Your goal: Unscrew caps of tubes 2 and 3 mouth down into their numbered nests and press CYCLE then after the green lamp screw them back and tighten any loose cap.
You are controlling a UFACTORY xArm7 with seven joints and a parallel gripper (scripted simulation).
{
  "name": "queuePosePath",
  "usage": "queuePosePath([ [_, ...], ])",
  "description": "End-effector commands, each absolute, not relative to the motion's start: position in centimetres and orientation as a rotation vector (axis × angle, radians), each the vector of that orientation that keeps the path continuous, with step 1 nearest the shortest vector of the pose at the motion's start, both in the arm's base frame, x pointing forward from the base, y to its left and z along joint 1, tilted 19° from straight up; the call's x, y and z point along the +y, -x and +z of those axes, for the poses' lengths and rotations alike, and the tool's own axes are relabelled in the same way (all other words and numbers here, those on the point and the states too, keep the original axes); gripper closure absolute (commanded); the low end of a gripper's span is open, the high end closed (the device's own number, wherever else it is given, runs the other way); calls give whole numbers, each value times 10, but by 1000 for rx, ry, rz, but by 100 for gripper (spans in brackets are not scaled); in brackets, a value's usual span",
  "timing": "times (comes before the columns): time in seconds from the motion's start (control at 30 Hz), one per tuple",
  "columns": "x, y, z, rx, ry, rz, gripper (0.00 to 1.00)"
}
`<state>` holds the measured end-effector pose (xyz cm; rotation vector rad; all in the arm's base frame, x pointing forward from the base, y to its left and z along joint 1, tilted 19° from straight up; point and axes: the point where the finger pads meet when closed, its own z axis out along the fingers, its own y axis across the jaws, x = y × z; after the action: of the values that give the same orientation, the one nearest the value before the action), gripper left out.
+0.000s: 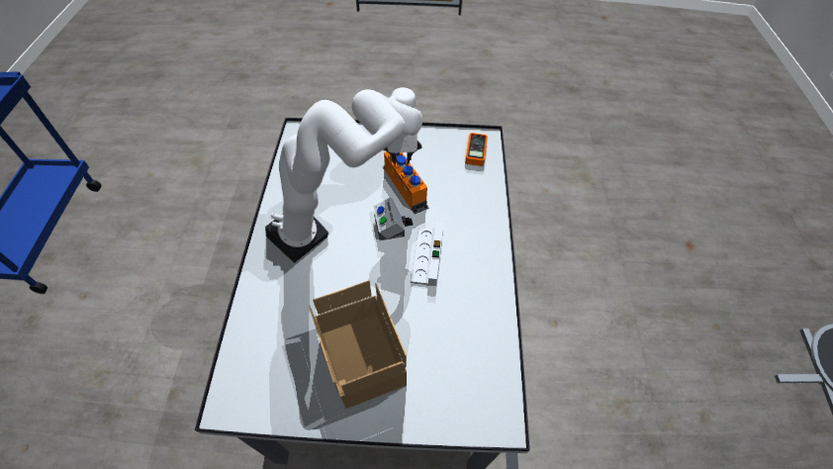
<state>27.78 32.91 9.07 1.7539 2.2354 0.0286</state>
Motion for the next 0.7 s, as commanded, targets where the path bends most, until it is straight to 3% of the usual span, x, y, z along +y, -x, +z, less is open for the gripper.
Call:
queuePosePath([
  [0.0,331,-278,92,1954,-2025,105,54],
  [0.33,331,-278,92,1847,-2124,129,54],
  [0.37,331,-278,92,1847,-2124,129,100],
  [0.67,331,-278,92,1847,-2124,129,100],
])
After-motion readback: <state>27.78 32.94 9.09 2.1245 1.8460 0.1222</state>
